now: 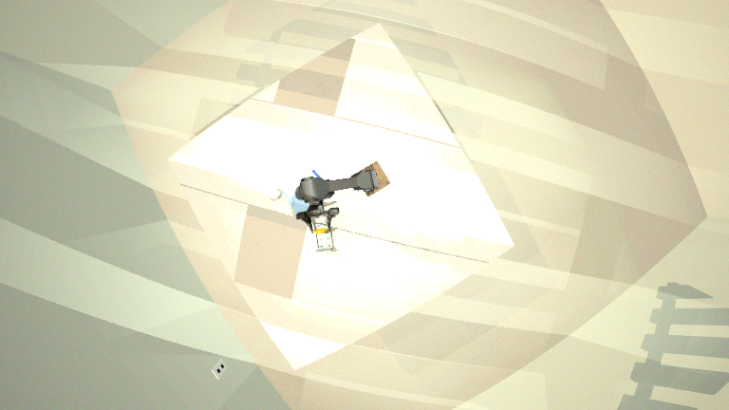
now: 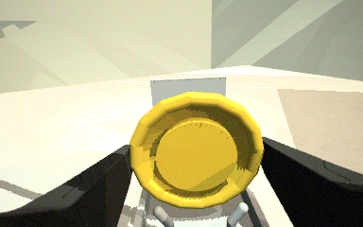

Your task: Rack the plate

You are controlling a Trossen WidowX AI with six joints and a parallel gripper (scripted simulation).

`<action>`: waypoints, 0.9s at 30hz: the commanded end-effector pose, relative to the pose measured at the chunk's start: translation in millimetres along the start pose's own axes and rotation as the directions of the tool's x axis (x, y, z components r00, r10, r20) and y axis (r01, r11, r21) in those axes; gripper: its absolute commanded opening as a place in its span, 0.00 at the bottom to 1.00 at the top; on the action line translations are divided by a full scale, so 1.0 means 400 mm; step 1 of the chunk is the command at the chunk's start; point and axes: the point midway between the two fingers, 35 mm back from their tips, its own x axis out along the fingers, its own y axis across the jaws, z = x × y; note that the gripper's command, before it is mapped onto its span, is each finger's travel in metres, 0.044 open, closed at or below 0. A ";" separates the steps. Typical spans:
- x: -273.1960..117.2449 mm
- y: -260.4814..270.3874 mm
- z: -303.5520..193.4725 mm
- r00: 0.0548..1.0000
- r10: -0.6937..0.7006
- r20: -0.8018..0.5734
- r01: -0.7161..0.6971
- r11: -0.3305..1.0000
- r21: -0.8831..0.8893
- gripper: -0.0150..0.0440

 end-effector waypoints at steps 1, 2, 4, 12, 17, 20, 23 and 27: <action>0.000 0.000 0.000 1.000 0.000 0.000 0.000 1.000 0.000 0.92; 0.000 0.000 0.000 1.000 0.000 0.000 0.000 1.000 0.000 0.93; 0.000 0.000 0.000 1.000 0.000 0.000 0.000 1.000 0.000 0.93; 0.001 -0.018 0.077 1.000 -0.002 0.000 0.002 1.000 0.002 0.93; 0.001 -0.023 0.189 1.000 -0.005 0.001 0.005 1.000 0.006 0.93; 0.001 -0.028 0.255 1.000 -0.007 0.002 0.007 1.000 0.009 0.93; 0.001 -0.028 0.285 1.000 -0.007 0.002 0.007 1.000 0.010 0.93; 0.003 -0.052 0.287 0.999 -0.041 -0.013 0.041 0.998 0.041 0.93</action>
